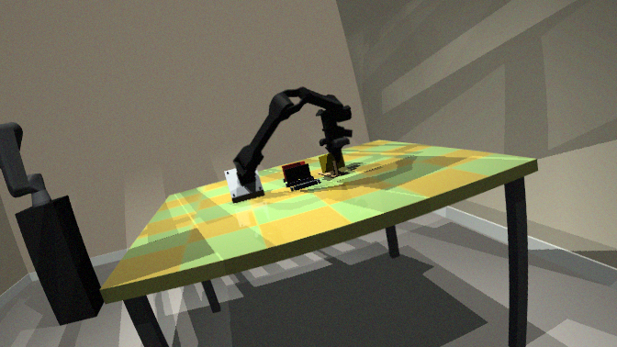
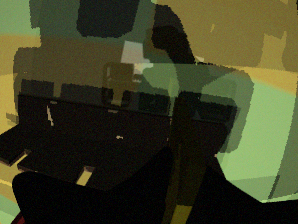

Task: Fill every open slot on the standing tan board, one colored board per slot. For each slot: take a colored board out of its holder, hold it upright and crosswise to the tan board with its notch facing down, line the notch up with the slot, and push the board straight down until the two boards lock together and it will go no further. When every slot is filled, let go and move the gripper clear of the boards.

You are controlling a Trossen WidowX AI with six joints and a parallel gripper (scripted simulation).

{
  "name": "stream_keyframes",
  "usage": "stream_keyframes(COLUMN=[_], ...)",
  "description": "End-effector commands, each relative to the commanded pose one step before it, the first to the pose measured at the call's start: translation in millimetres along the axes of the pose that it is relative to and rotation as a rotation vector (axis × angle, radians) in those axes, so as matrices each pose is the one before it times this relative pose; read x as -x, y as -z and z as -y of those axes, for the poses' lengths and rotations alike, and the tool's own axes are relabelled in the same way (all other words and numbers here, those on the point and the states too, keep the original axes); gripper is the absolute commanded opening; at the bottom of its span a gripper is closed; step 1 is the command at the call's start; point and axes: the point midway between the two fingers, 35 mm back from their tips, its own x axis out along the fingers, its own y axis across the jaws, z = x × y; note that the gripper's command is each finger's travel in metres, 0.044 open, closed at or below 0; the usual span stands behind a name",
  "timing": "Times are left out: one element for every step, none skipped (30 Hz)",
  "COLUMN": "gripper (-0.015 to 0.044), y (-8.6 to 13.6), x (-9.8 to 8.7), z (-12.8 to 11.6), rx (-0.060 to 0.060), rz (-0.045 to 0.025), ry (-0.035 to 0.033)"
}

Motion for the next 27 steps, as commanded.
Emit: stream_keyframes(gripper=[0.0,0.0,0.0,0.0,0.0,0.0,0.0026,0.0053,0.0079,0.0105,0.0131,0.0157,0.0166,0.0166,0.0166,0.0166,0.0166,0.0166,0.0166,0.0166,0.0166,0.0166,0.0166,0.0166,0.0166,0.0166,0.0166], y=[-0.04,0.0,0.0,0.0,0.0,0.0,0.0,0.0,0.0,0.0,0.0,0.0,0.0,0.0,0.0,0.0,0.0,0.0,0.0,0.0,0.0,-0.31,-0.8,-0.89,-0.35,0.48,0.99], x=[0.38,0.0,0.0,0.0,0.0,0.0,0.0,0.0,0.0,0.0,0.0,0.0,0.0,0.0,0.0,0.0,0.0,0.0,0.0,0.0,0.0,2.46,7.41,12.44,15.5,15.6,12.68], z=[-0.06,0.0,0.0,0.0,0.0,0.0,0.0,0.0,0.0,0.0,0.0,0.0,0.0,0.0,0.0,0.0,0.0,0.0,0.0,0.0,0.0,-0.15,-0.4,-0.54,-0.43,-0.14,0.13], rx=[-0.0002,0.0,0.0,0.0,0.0,0.0,0.0,0.0,0.0,0.0,0.0,0.0,0.0,0.0,0.0,0.0,0.0,0.0,0.0,0.0,0.0,0.0002,0.0006,0.0009,0.0011,0.001,0.0007], rz=[0.00023,0.0,0.0,0.0,0.0,0.0,0.0,0.0,0.0,0.0,0.0,0.0,0.0,0.0,0.0,0.0,0.0,0.0,0.0,0.0,0.0,0.00015,0.00039,0.00049,0.00035,0.00013,-0.00002], ry=[-0.00004,0.0,0.0,0.0,0.0,0.0,0.0,0.0,0.0,0.0,0.0,0.0,0.0,0.0,0.0,0.0,0.0,0.0,0.0,0.0,0.0,-0.00031,-0.0008,-0.00085,-0.0002,0.00076,0.00133])
